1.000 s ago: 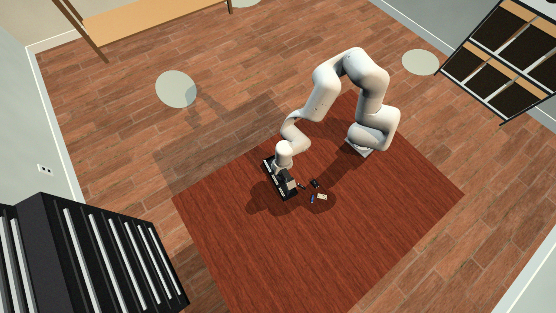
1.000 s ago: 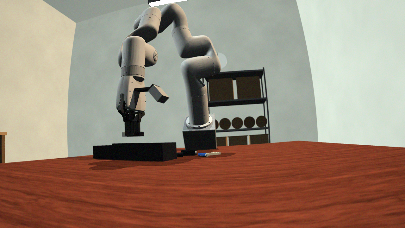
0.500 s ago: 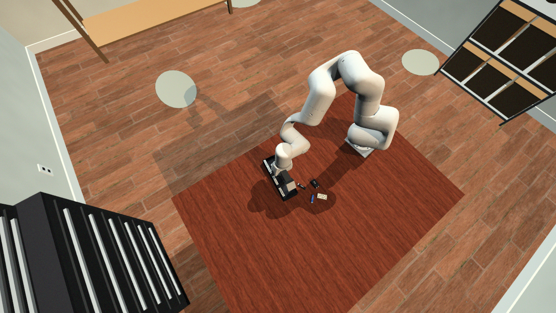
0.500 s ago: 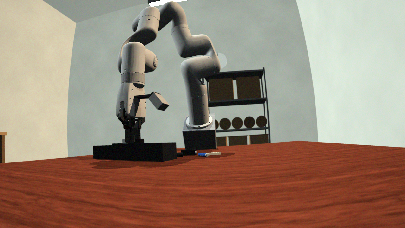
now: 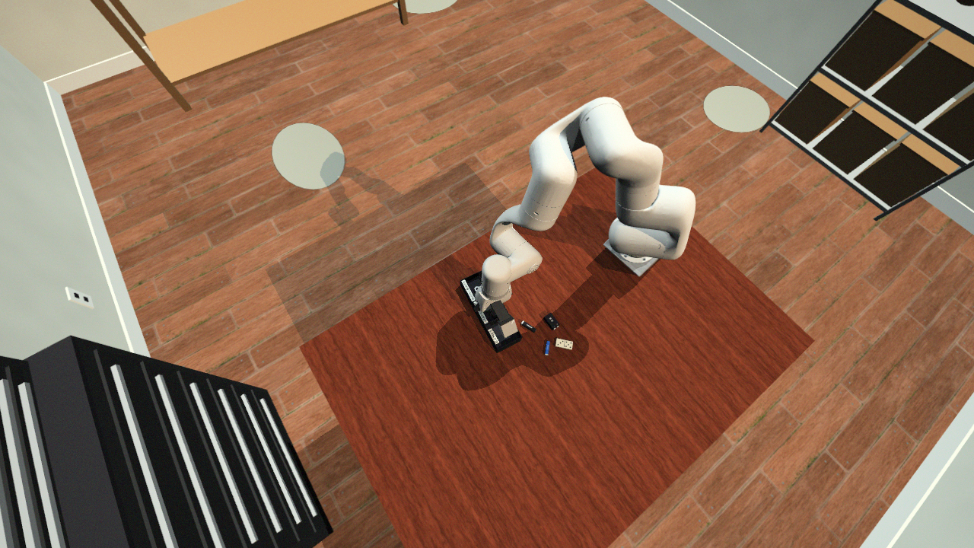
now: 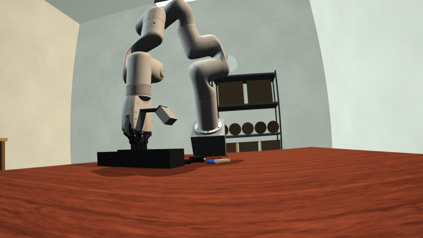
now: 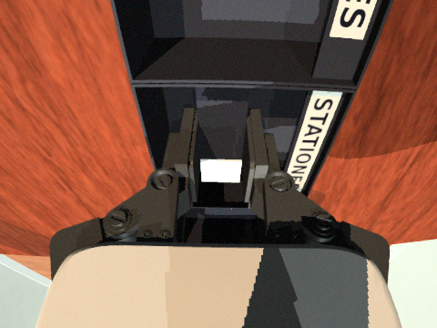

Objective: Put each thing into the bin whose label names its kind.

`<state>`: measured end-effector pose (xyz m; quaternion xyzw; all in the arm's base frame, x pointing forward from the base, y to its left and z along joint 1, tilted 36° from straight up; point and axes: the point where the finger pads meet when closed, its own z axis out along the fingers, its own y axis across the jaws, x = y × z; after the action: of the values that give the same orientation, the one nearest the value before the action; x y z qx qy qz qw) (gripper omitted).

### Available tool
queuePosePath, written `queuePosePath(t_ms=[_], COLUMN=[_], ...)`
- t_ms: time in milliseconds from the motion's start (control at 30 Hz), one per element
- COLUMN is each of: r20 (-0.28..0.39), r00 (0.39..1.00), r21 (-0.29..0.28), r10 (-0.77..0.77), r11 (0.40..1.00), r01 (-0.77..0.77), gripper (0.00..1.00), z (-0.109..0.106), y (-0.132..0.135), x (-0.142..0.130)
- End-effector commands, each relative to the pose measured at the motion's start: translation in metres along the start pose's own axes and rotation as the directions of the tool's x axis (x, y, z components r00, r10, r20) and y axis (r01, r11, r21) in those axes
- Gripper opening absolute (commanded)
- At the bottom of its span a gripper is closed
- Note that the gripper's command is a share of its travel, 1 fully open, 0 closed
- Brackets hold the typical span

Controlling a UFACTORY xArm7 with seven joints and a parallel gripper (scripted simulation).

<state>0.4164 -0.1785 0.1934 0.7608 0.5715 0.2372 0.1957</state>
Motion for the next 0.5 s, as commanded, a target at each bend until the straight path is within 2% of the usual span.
queuePosePath(t_ms=[0,433,467], r20=[-0.001,-0.001,-0.001], r00=[1.000,1.000,1.000], r21=[-0.003,-0.003,-0.003], r10=[0.001,0.001,0.001], r11=[1.000,1.000,1.000], r01=[-0.001,-0.001,-0.001], gripper=[0.00,0.00,0.29], z=[0.0045,0.0045,0.0045], y=[0.0015,0.0014,0.0014], x=[-0.0003,-0.0003,-0.0003])
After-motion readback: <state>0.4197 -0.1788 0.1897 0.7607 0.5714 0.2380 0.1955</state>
